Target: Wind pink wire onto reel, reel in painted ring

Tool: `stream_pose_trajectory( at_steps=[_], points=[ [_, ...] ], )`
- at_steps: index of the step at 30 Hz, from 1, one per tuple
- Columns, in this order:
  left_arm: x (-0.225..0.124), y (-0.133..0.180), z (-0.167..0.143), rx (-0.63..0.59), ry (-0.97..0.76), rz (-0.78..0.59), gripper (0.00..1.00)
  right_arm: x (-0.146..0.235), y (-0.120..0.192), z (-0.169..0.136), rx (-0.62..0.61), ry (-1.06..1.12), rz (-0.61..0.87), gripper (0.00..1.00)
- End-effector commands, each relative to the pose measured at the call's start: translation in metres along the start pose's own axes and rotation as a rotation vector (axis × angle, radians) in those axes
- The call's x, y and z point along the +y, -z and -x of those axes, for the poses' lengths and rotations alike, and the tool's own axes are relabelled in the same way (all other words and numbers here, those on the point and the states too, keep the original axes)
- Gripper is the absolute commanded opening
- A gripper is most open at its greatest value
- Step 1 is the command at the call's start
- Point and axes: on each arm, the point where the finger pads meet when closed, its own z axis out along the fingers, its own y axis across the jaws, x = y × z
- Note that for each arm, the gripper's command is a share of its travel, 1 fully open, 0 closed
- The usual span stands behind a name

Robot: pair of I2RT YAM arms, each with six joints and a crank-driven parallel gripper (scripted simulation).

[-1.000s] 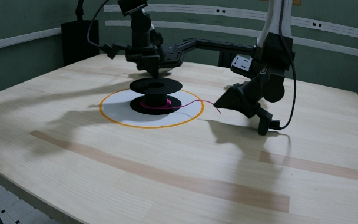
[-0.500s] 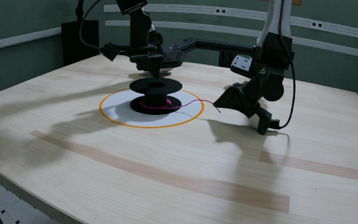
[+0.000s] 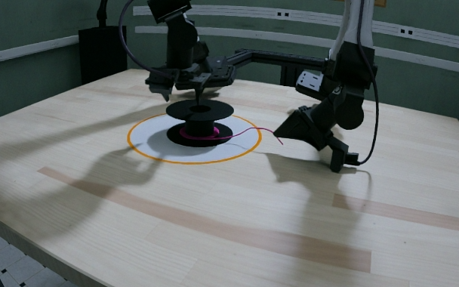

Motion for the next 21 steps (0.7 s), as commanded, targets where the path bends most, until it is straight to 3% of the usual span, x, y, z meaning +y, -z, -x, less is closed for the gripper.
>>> stream_pose_trajectory(
  at_steps=[1, 6, 21],
  points=[
    [0.0170, -0.0008, -0.0079, 0.036, 0.056, 0.050, 0.00, -0.0030, 0.0085, 0.0127, -0.028, 0.345, 0.025, 0.85],
    [0.0172, 0.0001, -0.0074, 0.036, 0.055, 0.050, 0.00, -0.0028, 0.0097, 0.0125, -0.037, 0.615, 0.040, 0.85],
    [0.0174, 0.0019, -0.0059, 0.036, 0.053, 0.050, 0.00, -0.0058, 0.0086, 0.0143, -0.037, 0.615, 0.040, 0.85]
  ],
)
